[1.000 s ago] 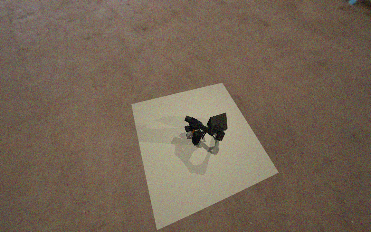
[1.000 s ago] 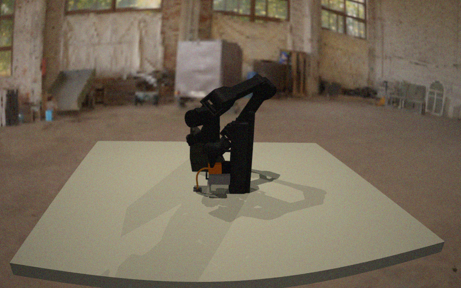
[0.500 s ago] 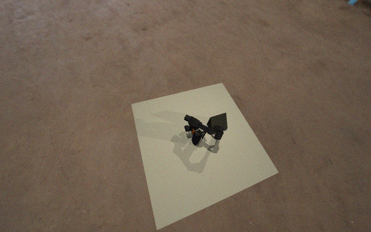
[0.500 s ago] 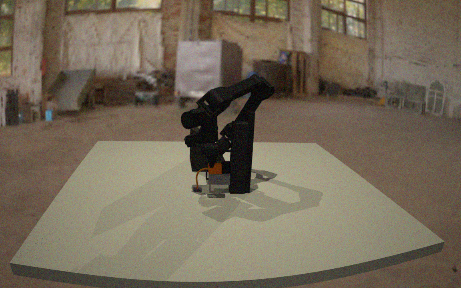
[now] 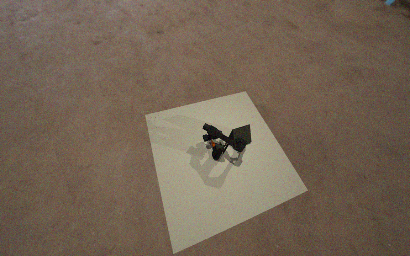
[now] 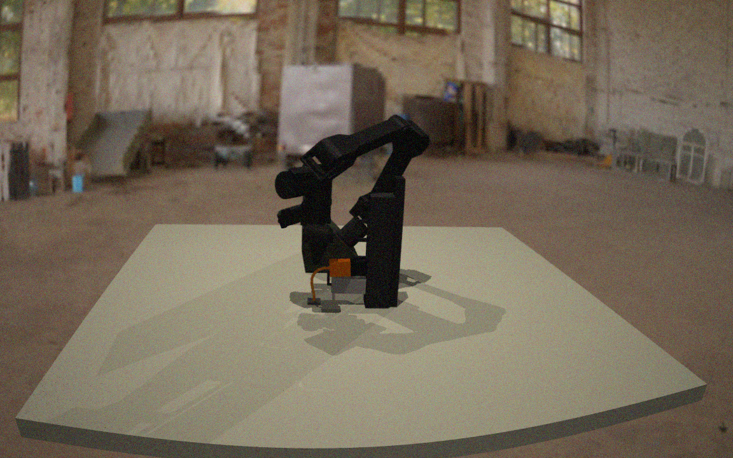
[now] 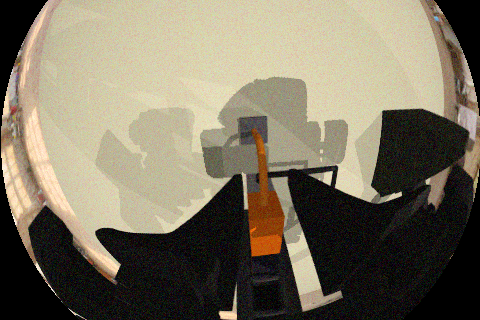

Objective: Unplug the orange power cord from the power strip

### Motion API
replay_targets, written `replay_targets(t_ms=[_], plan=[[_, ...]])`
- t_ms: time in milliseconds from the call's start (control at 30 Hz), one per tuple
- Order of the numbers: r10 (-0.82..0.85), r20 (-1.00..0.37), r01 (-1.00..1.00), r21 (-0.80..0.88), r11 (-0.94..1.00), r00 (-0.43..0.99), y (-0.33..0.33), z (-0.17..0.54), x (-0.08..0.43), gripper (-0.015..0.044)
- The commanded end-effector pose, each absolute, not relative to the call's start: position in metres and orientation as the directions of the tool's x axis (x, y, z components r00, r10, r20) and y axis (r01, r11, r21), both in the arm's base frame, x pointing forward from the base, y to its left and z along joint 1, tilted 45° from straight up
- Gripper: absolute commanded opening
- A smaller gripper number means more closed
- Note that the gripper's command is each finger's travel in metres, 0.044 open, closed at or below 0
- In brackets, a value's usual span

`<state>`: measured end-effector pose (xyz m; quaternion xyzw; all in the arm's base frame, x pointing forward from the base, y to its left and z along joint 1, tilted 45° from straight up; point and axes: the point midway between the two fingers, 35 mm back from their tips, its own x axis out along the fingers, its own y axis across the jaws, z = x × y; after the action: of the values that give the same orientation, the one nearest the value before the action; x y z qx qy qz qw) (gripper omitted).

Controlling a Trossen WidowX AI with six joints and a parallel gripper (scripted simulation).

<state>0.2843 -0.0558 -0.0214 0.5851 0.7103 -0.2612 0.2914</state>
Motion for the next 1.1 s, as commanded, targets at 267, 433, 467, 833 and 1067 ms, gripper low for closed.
replay_targets(t_ms=[267, 433, 467, 833, 1067], plan=[[0.687, -0.715, 0.988, -0.031, 0.148, -0.126, -0.062, -0.015, 0.285, 0.016], [0.687, -0.715, 0.988, -0.031, 0.148, -0.126, -0.062, -0.015, 0.285, 0.016], [0.687, -0.715, 0.988, -0.032, 0.148, -0.126, -0.062, -0.015, 0.285, 0.016], [0.688, -0.715, 0.988, -0.032, 0.148, -0.126, -0.051, -0.004, 0.284, 0.016], [0.688, -0.715, 0.988, -0.032, 0.148, -0.126, -0.043, 0.004, 0.282, 0.016]])
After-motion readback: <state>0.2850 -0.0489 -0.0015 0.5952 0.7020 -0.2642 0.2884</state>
